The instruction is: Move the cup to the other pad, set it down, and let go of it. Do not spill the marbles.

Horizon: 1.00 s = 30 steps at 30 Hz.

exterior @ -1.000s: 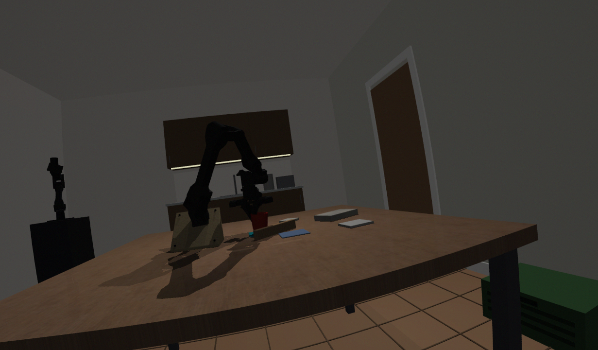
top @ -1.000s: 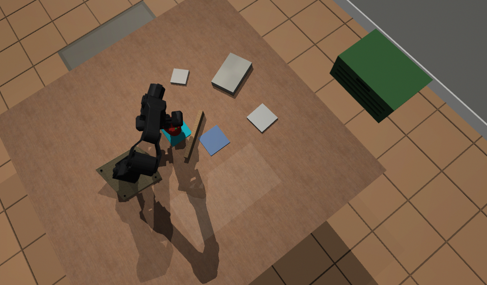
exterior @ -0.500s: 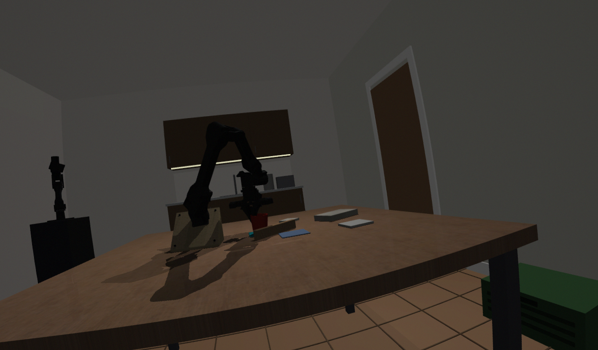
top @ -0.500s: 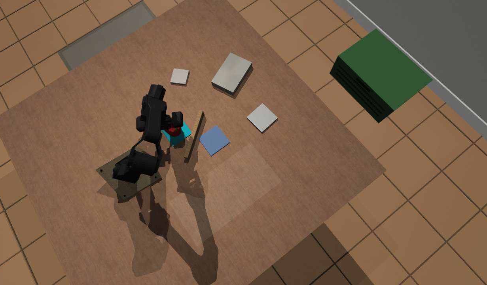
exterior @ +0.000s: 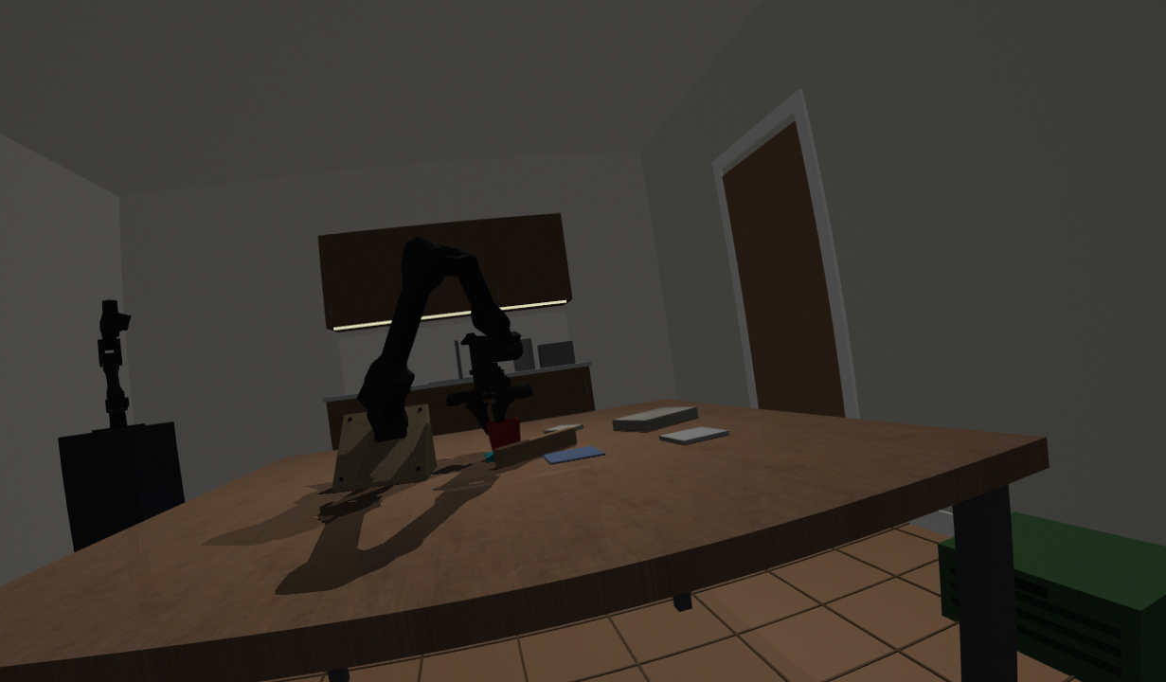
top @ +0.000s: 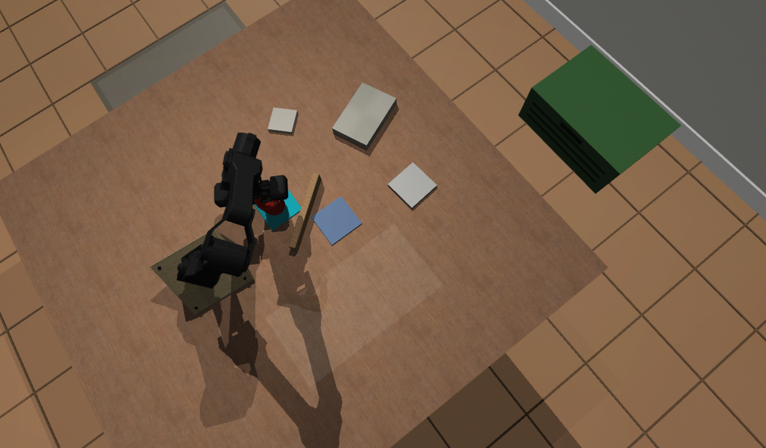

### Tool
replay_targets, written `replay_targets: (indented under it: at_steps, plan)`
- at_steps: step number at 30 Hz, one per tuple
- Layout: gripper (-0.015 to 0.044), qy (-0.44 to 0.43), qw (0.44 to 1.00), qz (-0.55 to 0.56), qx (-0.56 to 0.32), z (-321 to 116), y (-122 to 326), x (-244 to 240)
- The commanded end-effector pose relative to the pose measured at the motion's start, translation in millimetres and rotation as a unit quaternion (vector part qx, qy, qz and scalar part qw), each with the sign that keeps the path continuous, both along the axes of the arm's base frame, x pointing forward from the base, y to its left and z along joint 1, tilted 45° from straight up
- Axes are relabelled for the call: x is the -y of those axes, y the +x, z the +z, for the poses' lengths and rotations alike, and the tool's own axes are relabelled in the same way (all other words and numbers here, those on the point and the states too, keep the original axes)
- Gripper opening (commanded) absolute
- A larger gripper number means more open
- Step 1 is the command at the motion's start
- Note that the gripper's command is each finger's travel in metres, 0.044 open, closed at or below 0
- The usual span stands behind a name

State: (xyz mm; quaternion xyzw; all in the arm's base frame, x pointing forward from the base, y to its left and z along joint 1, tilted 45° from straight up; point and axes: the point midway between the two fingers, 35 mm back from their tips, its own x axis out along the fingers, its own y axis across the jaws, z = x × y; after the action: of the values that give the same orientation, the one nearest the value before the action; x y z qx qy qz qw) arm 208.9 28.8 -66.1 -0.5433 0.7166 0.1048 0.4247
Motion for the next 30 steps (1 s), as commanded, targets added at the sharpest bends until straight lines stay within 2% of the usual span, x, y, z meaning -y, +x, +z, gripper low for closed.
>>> replay_targets:
  at_steps: [1,30]
  plan:
    - [0.0128,0.000,1.000,0.000,0.000,1.1,0.5,-1.3]
    - [0.0128,-0.002,1.000,0.002,-0.002,34.3,1.3,-31.5]
